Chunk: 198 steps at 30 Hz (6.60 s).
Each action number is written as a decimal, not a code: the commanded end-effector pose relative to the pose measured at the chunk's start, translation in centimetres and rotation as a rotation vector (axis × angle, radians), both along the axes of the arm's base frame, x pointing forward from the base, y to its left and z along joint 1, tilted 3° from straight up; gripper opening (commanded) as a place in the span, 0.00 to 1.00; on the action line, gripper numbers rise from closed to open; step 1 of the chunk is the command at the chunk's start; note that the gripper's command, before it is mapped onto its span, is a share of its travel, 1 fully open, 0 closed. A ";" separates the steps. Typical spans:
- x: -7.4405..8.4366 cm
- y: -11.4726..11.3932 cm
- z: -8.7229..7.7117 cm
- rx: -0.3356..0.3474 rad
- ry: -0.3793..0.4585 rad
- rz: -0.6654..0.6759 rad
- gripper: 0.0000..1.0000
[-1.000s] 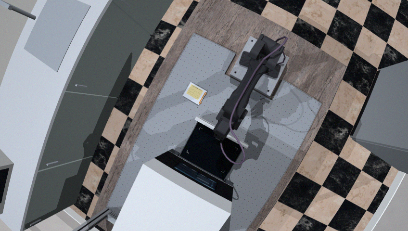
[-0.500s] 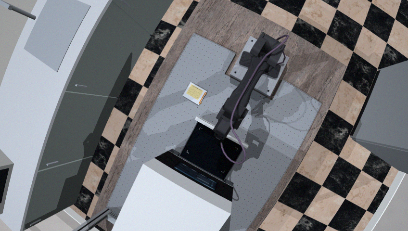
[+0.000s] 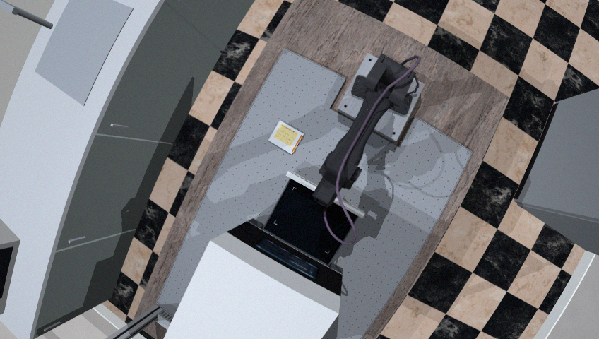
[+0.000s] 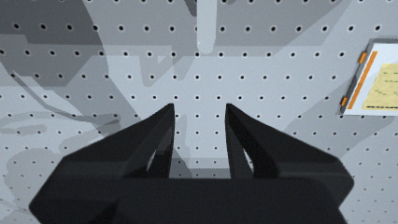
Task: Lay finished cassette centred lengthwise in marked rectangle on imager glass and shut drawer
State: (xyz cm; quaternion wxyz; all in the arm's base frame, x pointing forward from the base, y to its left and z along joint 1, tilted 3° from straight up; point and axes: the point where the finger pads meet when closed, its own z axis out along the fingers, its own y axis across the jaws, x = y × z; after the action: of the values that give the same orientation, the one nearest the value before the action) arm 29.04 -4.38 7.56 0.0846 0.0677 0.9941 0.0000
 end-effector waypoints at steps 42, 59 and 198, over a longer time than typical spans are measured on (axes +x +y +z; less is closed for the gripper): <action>-2.3 -11.5 -1.7 0.107 0.074 -0.778 0.35; -3.9 -18.7 -3.1 0.163 0.082 -1.276 0.35; -4.6 -21.0 -10.8 0.188 0.097 -1.592 1.00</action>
State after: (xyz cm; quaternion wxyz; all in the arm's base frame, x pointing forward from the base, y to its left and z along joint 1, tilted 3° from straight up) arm 24.82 -25.52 -2.63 0.0135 0.7621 0.6469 0.0245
